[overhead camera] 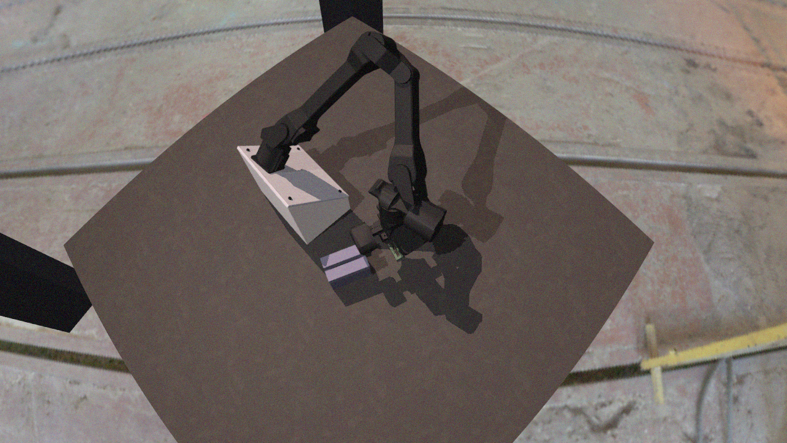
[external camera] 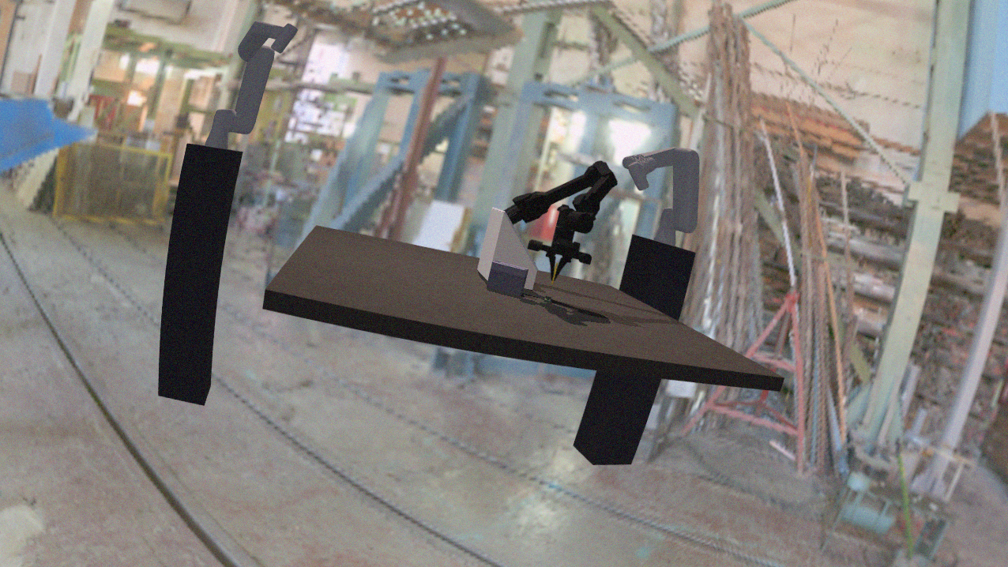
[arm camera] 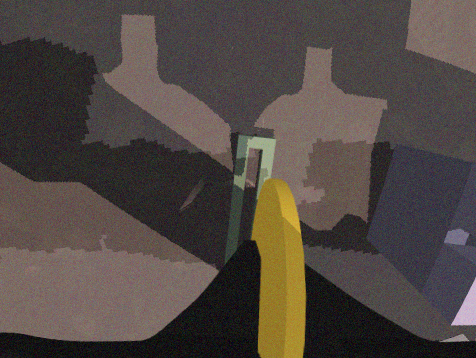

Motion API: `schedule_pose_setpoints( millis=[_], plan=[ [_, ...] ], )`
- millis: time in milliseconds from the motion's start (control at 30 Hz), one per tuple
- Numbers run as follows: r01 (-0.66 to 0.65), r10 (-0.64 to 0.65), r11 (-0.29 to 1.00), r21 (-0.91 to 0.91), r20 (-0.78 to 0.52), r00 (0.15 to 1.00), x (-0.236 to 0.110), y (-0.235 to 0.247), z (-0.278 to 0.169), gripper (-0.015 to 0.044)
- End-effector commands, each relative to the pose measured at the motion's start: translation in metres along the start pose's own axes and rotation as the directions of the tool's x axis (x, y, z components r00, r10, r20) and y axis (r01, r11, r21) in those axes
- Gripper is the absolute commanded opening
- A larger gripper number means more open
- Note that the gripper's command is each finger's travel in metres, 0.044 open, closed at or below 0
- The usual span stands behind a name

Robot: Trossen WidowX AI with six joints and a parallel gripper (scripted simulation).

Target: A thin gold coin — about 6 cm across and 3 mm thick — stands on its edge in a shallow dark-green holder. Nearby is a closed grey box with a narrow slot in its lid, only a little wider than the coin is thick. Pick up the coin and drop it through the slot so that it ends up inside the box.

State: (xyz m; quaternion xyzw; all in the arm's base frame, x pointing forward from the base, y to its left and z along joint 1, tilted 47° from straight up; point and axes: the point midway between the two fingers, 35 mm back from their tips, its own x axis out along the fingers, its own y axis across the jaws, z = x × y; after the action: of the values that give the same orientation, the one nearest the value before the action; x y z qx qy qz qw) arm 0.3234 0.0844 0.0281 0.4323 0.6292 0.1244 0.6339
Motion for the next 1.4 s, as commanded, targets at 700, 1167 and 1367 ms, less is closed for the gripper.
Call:
schedule_pose_setpoints(
  millis=[700,1167,1367],
  plan=[
    [-0.003,0.001,0.986,-0.165,-0.016,1.000,-0.044,-0.001,-0.006,0.0000],
    [-0.010,0.000,0.800,-0.600,-0.016,1.000,-0.044,-0.004,-0.007,0.0000],
    [-0.012,0.000,0.661,-0.750,-0.016,1.000,-0.044,-0.005,-0.008,0.0000]
  ],
)
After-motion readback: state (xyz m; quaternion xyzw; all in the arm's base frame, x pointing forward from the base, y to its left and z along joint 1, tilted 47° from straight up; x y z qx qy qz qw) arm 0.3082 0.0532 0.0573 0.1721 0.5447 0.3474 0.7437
